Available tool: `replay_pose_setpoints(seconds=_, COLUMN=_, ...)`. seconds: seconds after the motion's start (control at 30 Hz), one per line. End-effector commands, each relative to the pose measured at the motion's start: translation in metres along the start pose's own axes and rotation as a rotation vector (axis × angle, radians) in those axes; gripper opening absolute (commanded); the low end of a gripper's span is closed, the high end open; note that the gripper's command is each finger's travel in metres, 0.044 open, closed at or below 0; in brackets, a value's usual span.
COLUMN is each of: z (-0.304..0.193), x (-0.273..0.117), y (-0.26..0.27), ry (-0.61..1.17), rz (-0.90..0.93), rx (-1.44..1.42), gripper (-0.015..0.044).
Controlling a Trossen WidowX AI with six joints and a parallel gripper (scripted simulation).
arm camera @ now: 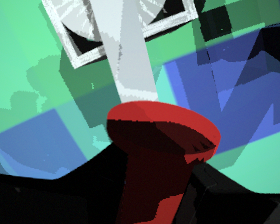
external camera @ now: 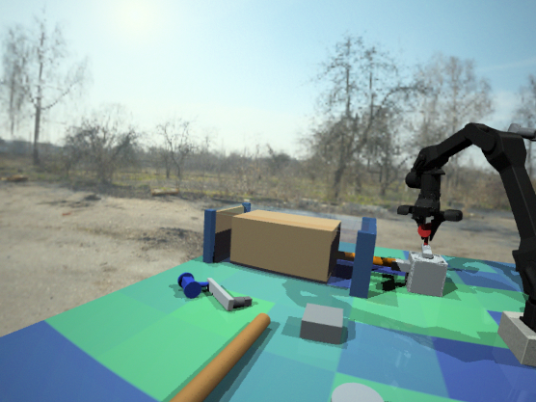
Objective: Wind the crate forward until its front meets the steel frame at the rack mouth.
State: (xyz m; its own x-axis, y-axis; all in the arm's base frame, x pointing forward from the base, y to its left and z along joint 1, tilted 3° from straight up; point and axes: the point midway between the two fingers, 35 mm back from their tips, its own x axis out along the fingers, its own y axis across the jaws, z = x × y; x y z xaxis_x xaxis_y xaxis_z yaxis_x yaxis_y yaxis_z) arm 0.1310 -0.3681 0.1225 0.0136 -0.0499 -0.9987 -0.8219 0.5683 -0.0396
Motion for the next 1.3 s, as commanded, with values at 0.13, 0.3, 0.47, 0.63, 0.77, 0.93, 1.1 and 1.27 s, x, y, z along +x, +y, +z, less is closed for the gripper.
replay_pose_setpoints(seconds=0.13, z=0.0218, x=-0.0006, y=-0.0271, ry=-0.027, rz=-0.041, rx=-0.041, gripper=0.0000)
replay_pose_setpoints(seconds=0.3, z=0.0241, x=-0.0008, y=-0.0295, ry=-0.028, rz=-0.041, rx=-0.041, gripper=0.0000)
replay_pose_setpoints(seconds=0.47, z=0.0256, x=-0.0009, y=-0.0310, ry=-0.028, rz=-0.042, rx=-0.041, gripper=0.0000)
replay_pose_setpoints(seconds=0.63, z=0.0256, x=-0.0009, y=-0.0310, ry=-0.028, rz=-0.042, rx=-0.041, gripper=0.0000)
replay_pose_setpoints(seconds=0.77, z=0.0271, x=-0.0011, y=-0.0323, ry=-0.028, rz=-0.042, rx=-0.041, gripper=0.0000)
replay_pose_setpoints(seconds=0.93, z=0.0271, x=-0.0011, y=-0.0323, ry=-0.028, rz=-0.042, rx=-0.041, gripper=0.0000)
replay_pose_setpoints(seconds=1.1, z=0.0271, x=-0.0011, y=-0.0323, ry=-0.028, rz=-0.042, rx=-0.041, gripper=0.0000)
replay_pose_setpoints(seconds=1.27, z=0.0271, x=-0.0011, y=-0.0323, ry=-0.028, rz=-0.042, rx=-0.041, gripper=0.0000)
